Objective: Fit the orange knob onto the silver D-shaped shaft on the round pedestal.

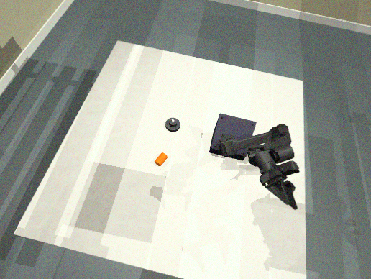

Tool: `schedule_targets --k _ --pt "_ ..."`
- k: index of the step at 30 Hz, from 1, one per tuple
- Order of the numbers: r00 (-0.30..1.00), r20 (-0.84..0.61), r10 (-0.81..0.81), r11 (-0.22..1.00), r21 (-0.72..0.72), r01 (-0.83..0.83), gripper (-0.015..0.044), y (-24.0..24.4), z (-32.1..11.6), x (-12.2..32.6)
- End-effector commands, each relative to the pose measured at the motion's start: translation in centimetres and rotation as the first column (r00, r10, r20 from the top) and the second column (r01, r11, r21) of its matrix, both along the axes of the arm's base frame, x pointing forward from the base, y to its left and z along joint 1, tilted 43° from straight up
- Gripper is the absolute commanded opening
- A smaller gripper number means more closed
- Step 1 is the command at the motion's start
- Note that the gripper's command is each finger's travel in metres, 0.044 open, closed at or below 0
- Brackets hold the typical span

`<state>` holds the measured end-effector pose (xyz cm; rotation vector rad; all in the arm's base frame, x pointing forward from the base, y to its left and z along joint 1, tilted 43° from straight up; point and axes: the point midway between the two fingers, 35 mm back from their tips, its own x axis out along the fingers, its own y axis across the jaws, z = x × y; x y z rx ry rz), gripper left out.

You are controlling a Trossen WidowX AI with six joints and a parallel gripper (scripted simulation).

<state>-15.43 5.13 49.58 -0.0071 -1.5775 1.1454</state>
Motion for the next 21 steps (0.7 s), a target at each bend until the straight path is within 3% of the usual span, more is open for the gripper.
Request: schedule_targets --k 1,5,10,16,21 --pt "1.000 -0.010 0.002 1.000 -0.003 -0.002 0.0426 0.1 0.1 0.2" --pt "0.970 -0.241 0.042 0.997 -0.046 -0.055 0.0440 1.5 2.3 5.0" --pt "0.771 -0.630 0.089 0.985 -0.056 -0.160 0.0440 3.7 4.6 14.7" --pt "0.366 -0.924 0.109 0.981 0.040 -0.191 0.0440 5.0 3.7 26.6" --pt "-0.045 -0.986 0.159 0.975 0.164 -0.151 0.0440 5.0 0.4 35.6"
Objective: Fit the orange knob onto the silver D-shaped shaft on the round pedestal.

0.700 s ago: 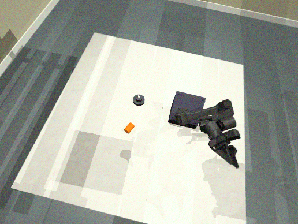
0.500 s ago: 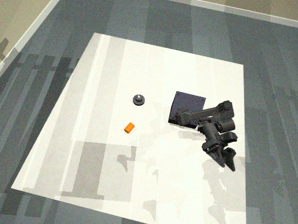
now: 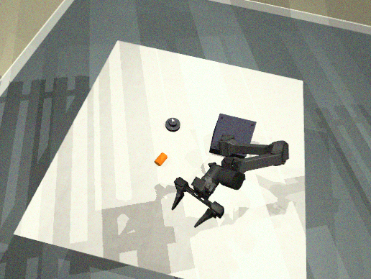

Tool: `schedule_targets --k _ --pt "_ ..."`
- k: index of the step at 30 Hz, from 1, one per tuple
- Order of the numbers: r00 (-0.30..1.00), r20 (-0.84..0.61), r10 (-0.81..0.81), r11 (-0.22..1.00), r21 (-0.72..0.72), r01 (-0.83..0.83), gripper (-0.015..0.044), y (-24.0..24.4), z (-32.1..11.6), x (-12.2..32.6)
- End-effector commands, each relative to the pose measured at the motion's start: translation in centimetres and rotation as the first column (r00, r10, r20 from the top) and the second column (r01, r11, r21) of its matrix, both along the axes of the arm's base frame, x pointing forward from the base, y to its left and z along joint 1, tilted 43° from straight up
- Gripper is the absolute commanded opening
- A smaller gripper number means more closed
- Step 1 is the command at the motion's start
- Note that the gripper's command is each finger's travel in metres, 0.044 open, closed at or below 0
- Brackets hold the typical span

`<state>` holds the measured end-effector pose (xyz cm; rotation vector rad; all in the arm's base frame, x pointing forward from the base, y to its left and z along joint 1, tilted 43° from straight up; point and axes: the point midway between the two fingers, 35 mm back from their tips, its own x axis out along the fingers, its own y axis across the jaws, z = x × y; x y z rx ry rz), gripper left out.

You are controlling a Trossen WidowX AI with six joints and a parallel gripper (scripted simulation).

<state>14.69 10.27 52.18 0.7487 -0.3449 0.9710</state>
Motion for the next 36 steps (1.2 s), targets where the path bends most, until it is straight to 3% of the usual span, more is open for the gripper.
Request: schedule_targets --k 1,8,15,20,25,29,36 --pt "0.938 -0.348 0.012 0.999 0.054 0.007 0.0440 -0.1 -3.1 7.2" --pt "0.553 -0.829 0.083 0.981 0.165 0.099 0.0440 -0.6 -11.4 16.7" --pt "0.009 -0.983 0.184 0.929 0.177 0.325 0.0440 -2.4 -21.5 21.8" --pt "-0.400 -0.863 0.310 0.852 0.065 0.520 0.0440 -3.9 -29.3 22.6" --pt "-0.694 -0.539 0.477 0.734 -0.189 0.652 0.0440 -5.0 -35.9 20.6" --pt "-0.758 -0.316 0.571 0.658 -0.377 0.652 0.0440 -5.5 -38.7 18.8" --pt "-0.758 -0.311 0.573 0.656 -0.381 0.652 0.0440 -5.6 -38.8 18.9"
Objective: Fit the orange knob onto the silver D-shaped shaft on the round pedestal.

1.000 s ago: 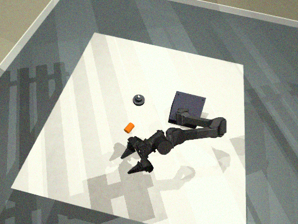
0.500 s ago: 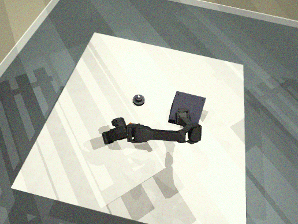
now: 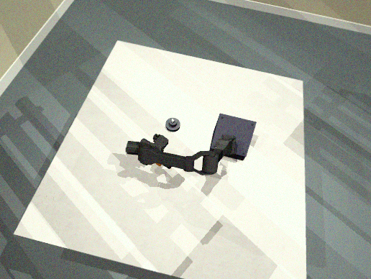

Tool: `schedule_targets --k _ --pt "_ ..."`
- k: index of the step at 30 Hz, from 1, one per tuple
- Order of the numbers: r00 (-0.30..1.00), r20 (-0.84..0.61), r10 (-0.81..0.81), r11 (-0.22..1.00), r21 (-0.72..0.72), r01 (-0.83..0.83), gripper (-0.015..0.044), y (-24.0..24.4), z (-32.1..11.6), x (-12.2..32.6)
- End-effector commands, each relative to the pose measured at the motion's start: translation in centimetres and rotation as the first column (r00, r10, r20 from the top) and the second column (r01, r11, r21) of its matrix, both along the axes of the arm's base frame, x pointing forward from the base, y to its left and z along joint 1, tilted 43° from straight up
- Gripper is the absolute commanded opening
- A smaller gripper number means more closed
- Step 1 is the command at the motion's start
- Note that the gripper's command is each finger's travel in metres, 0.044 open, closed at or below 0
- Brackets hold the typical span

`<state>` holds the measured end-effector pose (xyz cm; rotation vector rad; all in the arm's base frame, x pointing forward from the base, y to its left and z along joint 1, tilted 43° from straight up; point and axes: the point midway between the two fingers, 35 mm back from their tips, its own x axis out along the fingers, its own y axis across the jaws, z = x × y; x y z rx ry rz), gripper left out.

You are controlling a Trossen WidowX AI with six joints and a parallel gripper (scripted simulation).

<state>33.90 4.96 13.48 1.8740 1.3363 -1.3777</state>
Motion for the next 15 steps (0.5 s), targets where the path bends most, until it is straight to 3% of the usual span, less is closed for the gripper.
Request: schedule_targets --k 1,15 --pt "0.997 -0.066 -0.039 0.999 -0.005 0.039 0.0440 -0.3 -0.1 -0.3" --pt "0.997 -0.066 -0.039 0.999 -0.004 0.039 0.0440 1.4 -2.0 0.2"
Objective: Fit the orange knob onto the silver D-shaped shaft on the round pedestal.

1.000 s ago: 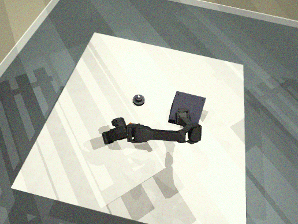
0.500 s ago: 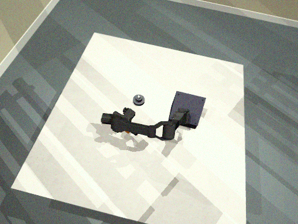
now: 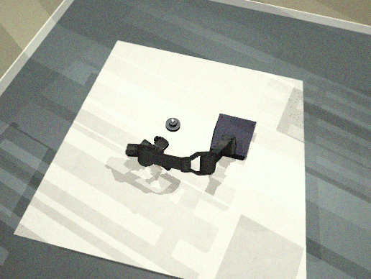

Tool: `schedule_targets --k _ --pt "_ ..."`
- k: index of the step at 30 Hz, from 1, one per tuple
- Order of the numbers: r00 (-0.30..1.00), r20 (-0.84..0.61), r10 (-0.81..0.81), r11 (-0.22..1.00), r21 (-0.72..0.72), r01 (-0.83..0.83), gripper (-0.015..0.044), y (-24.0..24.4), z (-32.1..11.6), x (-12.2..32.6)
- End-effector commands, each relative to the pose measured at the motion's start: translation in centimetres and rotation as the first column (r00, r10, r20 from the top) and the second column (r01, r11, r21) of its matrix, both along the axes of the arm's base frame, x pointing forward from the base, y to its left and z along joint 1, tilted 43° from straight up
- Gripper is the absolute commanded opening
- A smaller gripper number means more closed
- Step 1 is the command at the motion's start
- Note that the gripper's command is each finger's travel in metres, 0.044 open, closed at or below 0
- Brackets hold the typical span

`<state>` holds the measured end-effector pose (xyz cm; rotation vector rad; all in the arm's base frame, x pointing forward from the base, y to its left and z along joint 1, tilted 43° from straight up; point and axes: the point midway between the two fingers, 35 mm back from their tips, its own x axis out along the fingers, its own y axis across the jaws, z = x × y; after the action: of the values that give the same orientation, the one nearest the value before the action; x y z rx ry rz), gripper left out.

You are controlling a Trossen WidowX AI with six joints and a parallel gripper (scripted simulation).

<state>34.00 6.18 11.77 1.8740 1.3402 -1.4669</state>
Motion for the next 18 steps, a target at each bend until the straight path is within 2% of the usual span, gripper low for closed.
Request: schedule_targets --k 1,18 --pt "1.000 -0.001 -0.005 1.000 -0.001 0.005 0.0440 0.2 -0.4 0.1" --pt "1.000 -0.001 -0.005 1.000 0.000 0.005 0.0440 2.1 -2.4 0.6"
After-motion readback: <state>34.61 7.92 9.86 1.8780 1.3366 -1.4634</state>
